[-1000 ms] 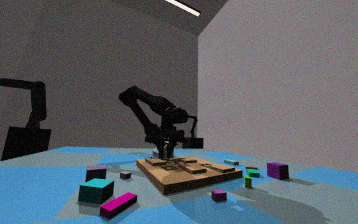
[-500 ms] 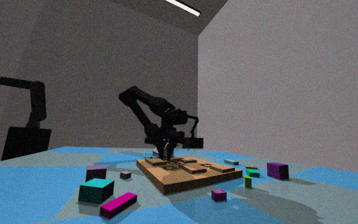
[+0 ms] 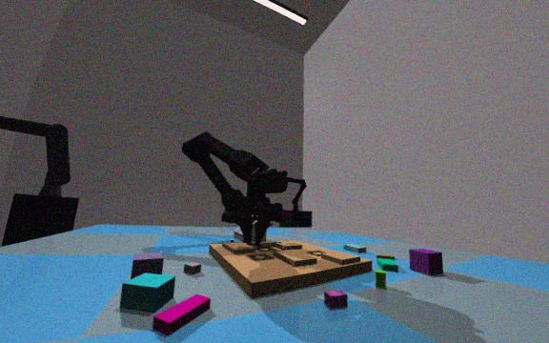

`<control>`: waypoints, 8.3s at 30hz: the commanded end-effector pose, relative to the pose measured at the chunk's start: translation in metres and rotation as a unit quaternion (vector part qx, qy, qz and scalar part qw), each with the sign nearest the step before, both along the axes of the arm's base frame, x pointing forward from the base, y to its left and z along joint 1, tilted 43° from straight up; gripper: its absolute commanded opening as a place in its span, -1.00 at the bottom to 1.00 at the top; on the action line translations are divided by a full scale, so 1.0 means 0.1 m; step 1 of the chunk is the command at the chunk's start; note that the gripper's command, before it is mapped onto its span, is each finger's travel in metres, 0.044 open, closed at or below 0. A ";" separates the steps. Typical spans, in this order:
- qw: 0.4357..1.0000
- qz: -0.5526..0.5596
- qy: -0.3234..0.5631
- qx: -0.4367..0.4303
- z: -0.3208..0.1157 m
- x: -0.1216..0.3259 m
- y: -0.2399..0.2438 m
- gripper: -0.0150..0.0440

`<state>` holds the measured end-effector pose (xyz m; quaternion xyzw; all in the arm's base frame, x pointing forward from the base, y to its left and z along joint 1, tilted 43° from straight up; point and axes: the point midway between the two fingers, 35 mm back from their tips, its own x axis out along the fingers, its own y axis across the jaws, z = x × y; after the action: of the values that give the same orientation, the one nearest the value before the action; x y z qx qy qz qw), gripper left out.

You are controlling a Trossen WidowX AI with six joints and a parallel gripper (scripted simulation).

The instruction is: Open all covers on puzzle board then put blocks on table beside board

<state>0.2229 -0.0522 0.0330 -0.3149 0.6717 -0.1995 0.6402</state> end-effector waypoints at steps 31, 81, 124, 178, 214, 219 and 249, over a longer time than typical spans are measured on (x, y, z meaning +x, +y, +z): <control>1.000 0.001 0.002 0.000 0.22 0.00 0.21 -0.22; 1.000 0.003 0.002 0.006 0.41 0.24 1.11 -0.22; 1.000 0.002 0.001 0.009 -0.66 0.41 2.29 -0.22; 1.000 0.001 0.000 0.006 -1.52 0.37 2.13 -0.22; 1.000 -0.001 -0.003 0.008 -1.79 0.36 1.85 0.14; 1.000 -0.001 -0.003 0.008 -1.79 0.36 1.85 0.58; 1.000 0.001 0.000 0.006 -1.23 0.33 2.36 1.00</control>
<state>0.2560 0.1811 -0.0944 -0.3157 0.6711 -0.1940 0.6421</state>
